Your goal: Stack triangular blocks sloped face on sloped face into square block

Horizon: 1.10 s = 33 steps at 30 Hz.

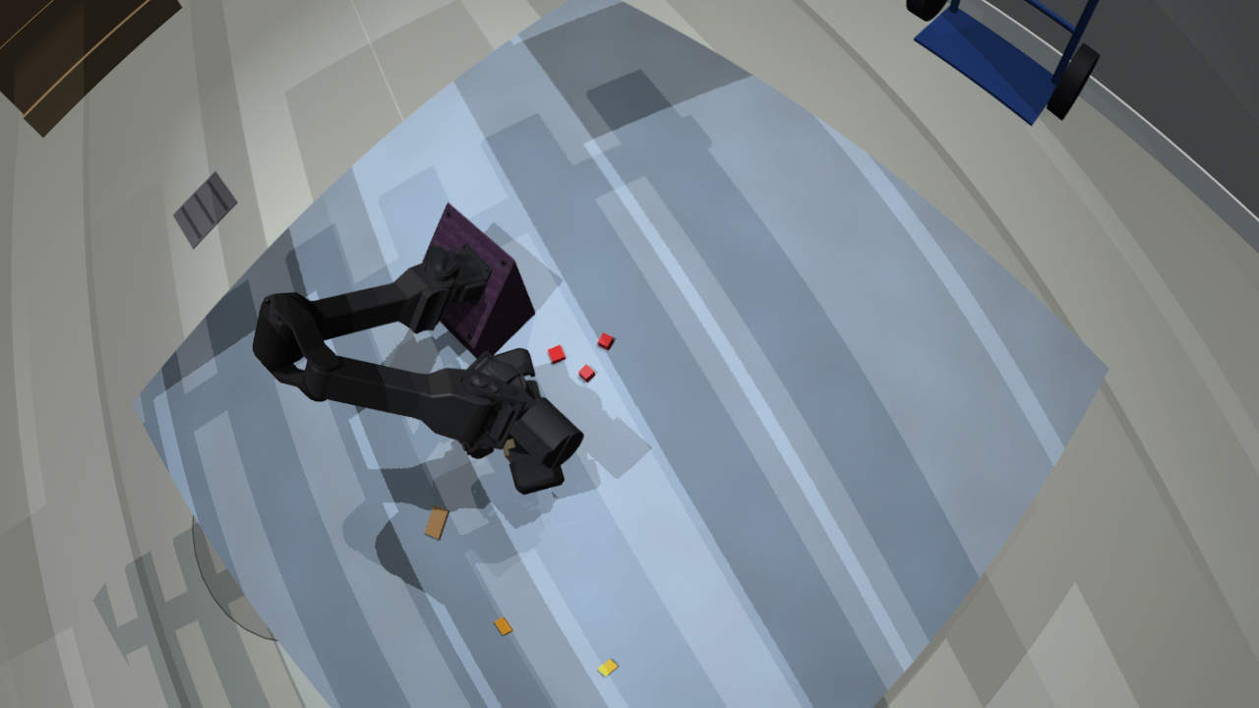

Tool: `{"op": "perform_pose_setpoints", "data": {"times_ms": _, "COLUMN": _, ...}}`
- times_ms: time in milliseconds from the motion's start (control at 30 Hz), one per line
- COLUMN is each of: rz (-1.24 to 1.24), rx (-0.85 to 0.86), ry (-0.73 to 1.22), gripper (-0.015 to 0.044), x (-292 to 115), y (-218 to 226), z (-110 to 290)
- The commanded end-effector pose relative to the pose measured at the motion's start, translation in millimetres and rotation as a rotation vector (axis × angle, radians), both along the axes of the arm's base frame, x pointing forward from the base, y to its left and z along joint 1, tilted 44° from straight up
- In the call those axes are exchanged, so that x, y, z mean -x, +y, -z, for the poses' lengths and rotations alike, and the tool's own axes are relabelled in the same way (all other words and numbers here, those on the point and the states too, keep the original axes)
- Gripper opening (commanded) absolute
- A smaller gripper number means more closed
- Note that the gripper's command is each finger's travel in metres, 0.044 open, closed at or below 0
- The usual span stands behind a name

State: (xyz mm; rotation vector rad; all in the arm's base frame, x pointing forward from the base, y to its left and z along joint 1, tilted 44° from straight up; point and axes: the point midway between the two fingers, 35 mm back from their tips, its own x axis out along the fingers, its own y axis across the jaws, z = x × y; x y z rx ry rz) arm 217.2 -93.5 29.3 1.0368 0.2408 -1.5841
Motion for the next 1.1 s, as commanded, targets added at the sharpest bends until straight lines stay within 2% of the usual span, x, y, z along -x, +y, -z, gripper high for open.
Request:
{"op": "perform_pose_setpoints", "data": {"times_ms": 0, "rz": 0.0, "rx": 0.001, "ry": 0.0, "gripper": 0.0, "x": 0, "y": 0, "z": 0}}
{"op": "perform_pose_setpoints", "data": {"times_ms": 133, "rz": -0.004, "rx": 0.004, "ry": 0.0, "gripper": 0.0, "x": 0, "y": 0, "z": 0}}
{"op": "perform_pose_setpoints", "data": {"times_ms": 700, "rz": 0.0, "rx": 0.0, "ry": 0.0, "gripper": 0.044, "x": 0, "y": 0, "z": 0}}
{"op": "perform_pose_setpoints", "data": {"times_ms": 967, "rz": 0.0, "rx": -0.001, "ry": 0.0, "gripper": 0.044, "x": 0, "y": 2, "z": -1}}
{"op": "perform_pose_setpoints", "data": {"times_ms": 1067, "rz": -0.002, "rx": -0.014, "ry": 0.0, "gripper": 0.044, "x": -4, "y": 23, "z": -18}}
